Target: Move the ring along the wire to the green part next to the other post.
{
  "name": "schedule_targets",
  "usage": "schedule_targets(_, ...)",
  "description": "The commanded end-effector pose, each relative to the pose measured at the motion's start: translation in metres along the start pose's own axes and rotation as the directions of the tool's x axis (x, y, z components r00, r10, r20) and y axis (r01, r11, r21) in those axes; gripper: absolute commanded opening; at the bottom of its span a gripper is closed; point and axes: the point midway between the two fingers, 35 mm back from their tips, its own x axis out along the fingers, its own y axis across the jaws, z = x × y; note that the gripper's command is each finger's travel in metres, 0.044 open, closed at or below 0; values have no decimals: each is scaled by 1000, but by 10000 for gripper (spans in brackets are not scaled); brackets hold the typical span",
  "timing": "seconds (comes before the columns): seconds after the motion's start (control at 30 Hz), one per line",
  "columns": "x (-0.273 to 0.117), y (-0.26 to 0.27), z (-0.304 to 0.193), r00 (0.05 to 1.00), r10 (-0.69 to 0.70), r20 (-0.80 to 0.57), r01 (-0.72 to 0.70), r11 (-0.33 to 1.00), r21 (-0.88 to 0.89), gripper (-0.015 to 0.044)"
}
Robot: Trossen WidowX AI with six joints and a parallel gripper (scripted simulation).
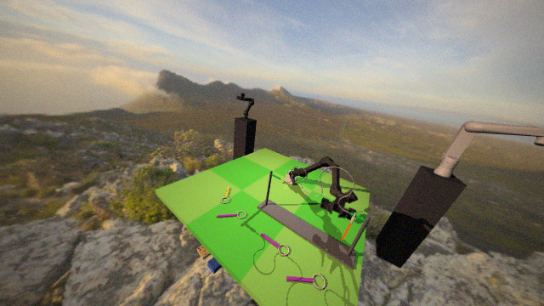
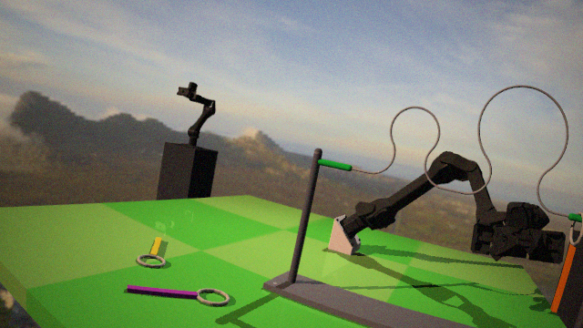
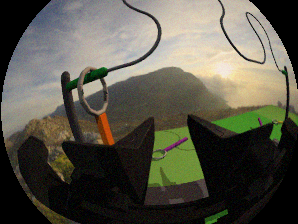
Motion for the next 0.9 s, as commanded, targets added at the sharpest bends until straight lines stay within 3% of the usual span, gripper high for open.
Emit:
schedule_targets(0.0, -27, 20, -40, 998, -15, -66, 14, 1000, -21, 160)
schedule_targets(0.37, -103, 65, -116, 983, -25, -179, 10, 996, -88, 160)
schedule_targets(0.5, -102, 65, -115, 983, -25, -179, 10, 996, -88, 160)
schedule_targets(0.73, -51, 69, -80, 984, -21, -176, 6, 996, -89, 160)
schedule_targets(0.87, -46, 69, -76, 984, -21, -176, 5, 996, -89, 160)
